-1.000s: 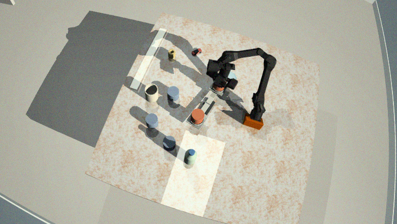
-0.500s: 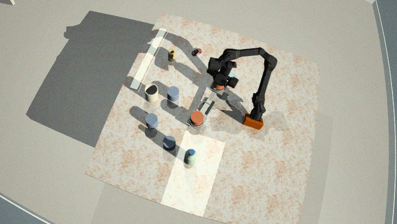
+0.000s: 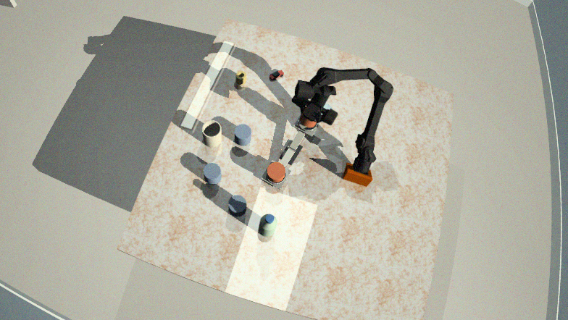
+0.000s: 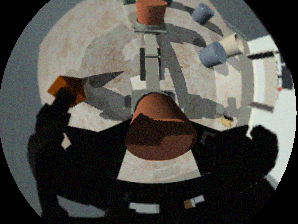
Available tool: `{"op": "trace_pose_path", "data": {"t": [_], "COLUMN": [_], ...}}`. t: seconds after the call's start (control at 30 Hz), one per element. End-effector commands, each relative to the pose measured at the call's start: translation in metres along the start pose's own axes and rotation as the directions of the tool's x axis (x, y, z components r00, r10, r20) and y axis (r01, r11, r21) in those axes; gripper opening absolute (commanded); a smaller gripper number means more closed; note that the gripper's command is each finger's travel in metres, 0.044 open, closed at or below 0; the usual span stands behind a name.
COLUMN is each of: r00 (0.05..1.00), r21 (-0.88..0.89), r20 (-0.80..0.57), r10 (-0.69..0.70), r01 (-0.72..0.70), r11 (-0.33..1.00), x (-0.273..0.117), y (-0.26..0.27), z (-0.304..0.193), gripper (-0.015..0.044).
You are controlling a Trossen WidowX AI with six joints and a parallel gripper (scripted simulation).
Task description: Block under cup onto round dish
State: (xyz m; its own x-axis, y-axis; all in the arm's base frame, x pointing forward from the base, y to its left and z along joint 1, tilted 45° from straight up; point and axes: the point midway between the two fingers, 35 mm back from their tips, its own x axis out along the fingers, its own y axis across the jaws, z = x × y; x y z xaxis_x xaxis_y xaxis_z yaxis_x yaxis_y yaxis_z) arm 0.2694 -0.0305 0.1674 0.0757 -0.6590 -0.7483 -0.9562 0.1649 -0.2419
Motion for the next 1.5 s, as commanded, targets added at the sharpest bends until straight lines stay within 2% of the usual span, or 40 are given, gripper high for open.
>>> {"op": "trace_pose_path", "data": {"t": [0.0, 1.37, 1.47], "r00": [1.000, 0.993, 0.995], "r21": [0.013, 0.009, 0.003], "r20": [0.005, 0.078, 0.061], "r10": [-0.022, -0.085, -0.075], "r01": [0.022, 0.084, 0.075], "r11": [1.000, 0.996, 0.997], "x": [-0.009, -0.061, -0.054], "y": [-0.003, 0.002, 0.001], "z": [-0.002, -0.003, -0.004], "gripper": [0.0000, 0.0000, 0.0000]}}
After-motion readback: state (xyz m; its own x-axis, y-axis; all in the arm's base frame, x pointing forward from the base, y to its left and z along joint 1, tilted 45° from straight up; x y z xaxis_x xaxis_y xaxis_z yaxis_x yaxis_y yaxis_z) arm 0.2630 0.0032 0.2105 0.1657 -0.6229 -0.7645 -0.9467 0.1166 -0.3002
